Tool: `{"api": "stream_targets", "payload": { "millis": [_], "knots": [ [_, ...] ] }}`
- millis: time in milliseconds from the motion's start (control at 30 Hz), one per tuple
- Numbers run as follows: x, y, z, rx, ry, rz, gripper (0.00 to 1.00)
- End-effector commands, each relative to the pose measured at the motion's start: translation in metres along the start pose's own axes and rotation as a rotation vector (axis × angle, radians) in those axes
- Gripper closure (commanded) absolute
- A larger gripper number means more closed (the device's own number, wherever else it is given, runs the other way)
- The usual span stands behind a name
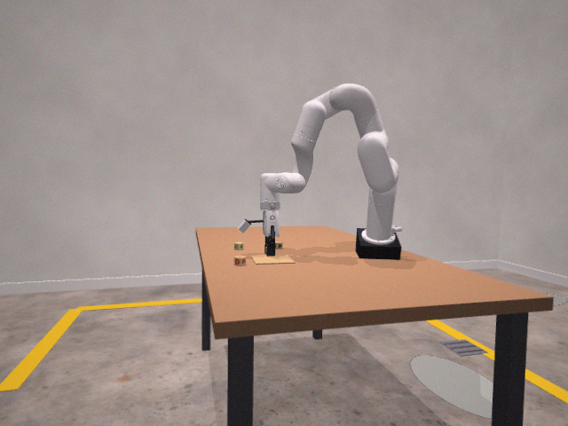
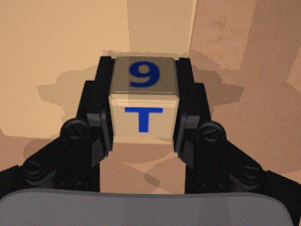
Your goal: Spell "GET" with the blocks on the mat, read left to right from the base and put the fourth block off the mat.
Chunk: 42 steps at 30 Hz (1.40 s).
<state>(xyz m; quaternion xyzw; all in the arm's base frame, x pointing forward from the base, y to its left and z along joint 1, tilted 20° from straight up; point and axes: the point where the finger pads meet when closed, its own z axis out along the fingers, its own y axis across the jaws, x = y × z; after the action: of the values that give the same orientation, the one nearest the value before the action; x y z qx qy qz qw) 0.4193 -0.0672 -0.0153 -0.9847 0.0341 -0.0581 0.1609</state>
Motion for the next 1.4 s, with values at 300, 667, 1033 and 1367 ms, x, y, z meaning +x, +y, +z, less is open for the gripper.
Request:
{"api": "stream_targets", "payload": {
  "millis": [300,667,1033,1367],
  "knots": [
    [0.0014,0.0008,-0.0001,-0.002,0.003,0.0,0.73],
    [0.0014,0.0008,0.0025,-0.002,0.003,0.0,0.73],
    [0.0014,0.0008,0.0027,-0.002,0.003,0.0,0.73],
    [0.0014,0.0008,0.0027,-0.002,0.003,0.0,0.73]
  ]
}}
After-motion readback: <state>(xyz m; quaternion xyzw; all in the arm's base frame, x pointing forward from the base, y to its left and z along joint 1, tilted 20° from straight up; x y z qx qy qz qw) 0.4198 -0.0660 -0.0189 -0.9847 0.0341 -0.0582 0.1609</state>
